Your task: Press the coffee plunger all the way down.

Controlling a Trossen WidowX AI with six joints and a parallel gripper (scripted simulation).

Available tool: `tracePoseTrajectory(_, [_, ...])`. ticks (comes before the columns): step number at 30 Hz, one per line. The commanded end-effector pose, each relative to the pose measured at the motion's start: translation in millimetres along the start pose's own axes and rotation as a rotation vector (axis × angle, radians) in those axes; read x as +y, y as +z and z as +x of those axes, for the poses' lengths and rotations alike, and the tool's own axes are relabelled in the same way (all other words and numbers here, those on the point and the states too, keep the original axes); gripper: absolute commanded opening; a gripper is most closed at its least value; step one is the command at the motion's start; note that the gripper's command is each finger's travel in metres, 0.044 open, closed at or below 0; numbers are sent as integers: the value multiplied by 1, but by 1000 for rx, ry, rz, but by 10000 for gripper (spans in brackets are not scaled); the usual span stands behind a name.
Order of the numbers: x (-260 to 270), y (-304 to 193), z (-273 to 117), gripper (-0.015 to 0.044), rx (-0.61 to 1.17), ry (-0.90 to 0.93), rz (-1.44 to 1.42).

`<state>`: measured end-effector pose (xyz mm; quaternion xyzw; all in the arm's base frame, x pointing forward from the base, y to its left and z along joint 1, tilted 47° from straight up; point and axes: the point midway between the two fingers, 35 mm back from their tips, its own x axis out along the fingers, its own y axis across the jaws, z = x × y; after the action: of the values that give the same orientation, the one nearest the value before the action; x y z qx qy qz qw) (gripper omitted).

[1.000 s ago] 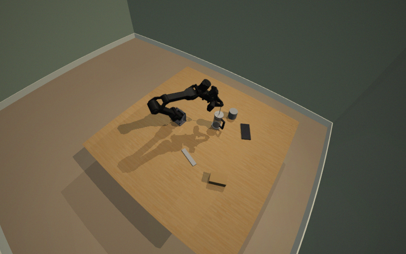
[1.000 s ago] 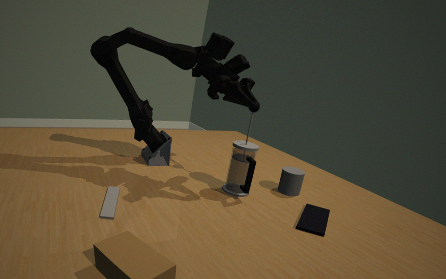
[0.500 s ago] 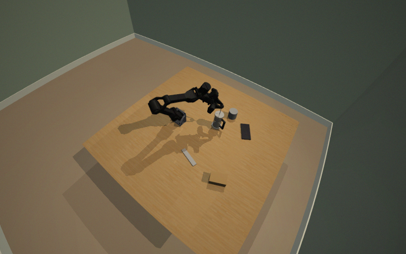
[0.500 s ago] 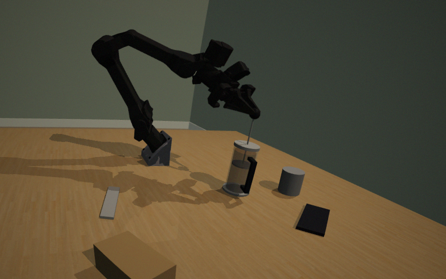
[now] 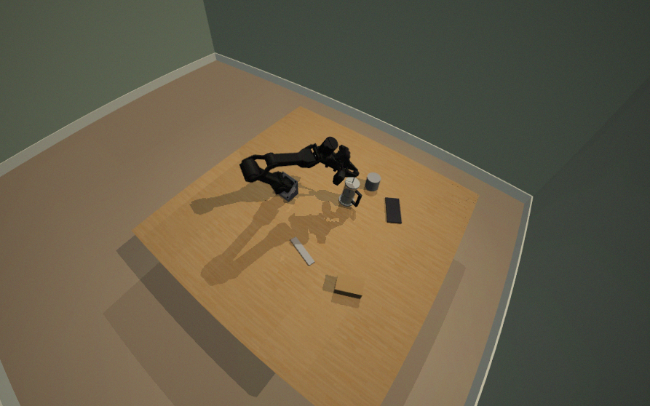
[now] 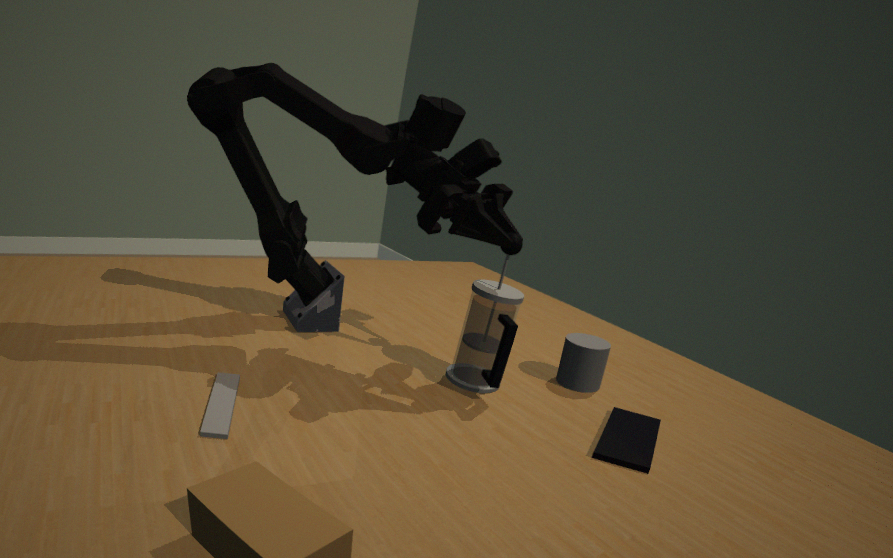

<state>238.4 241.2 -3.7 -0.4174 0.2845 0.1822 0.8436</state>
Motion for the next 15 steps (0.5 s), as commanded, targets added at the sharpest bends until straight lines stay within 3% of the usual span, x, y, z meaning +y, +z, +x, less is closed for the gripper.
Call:
tracePoseTrajectory(1, [-1,-32,11,119,73,-3,-35])
tracePoseTrajectory(15, [-1,-29,19,119,73,-4,-35])
